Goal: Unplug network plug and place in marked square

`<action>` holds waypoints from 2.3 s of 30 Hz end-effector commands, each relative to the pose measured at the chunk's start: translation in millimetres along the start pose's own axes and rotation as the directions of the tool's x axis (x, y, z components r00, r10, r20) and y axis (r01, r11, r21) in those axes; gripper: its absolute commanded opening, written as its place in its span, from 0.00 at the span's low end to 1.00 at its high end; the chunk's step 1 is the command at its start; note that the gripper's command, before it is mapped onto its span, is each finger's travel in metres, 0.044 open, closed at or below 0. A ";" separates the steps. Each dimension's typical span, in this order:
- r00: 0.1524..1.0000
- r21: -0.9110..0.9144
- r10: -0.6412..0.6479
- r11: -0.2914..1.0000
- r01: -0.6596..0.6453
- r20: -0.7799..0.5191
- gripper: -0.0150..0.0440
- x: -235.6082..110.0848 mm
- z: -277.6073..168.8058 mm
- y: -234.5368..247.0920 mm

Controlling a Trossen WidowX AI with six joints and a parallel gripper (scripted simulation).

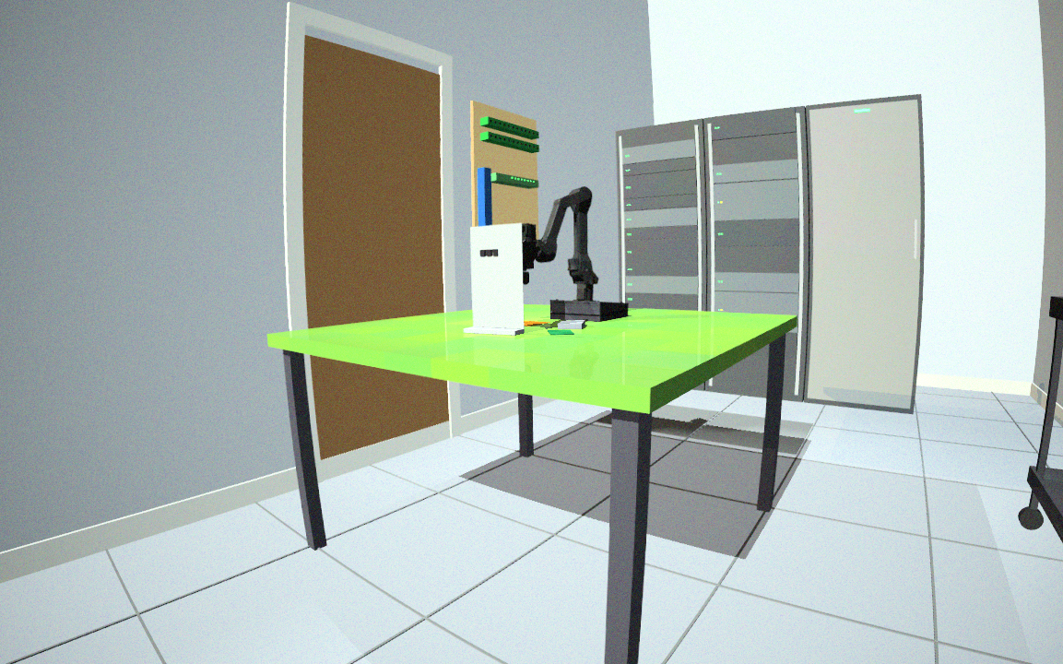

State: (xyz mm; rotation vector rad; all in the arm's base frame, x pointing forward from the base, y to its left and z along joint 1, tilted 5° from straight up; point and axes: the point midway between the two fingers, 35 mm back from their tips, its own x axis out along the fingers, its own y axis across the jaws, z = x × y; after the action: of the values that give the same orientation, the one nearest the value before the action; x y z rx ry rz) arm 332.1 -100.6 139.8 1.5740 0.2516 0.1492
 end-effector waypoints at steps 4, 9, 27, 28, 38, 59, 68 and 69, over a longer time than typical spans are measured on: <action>1.000 0.003 0.003 1.000 -0.003 0.006 0.52 10.5 3.5 0.6; 1.000 0.003 0.004 1.000 -0.004 0.006 0.52 18.0 6.2 1.3; 1.000 0.002 0.007 1.000 -0.007 0.006 0.52 45.9 14.1 2.4; 1.000 0.002 0.007 1.000 -0.007 0.006 0.52 47.5 14.4 2.5; 1.000 0.002 0.009 1.000 -0.009 0.005 0.52 63.3 17.4 2.3; 1.000 0.002 0.009 1.000 -0.009 0.005 0.30 64.4 17.6 2.2; 1.000 0.002 0.009 1.000 -0.009 0.005 0.25 64.0 17.5 2.2; 1.000 0.002 0.009 1.000 -0.009 0.005 0.25 63.6 17.3 2.2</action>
State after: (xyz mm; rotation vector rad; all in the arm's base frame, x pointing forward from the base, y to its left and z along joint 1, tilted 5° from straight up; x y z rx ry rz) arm 398.6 -100.7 137.8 1.5715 0.2431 0.1563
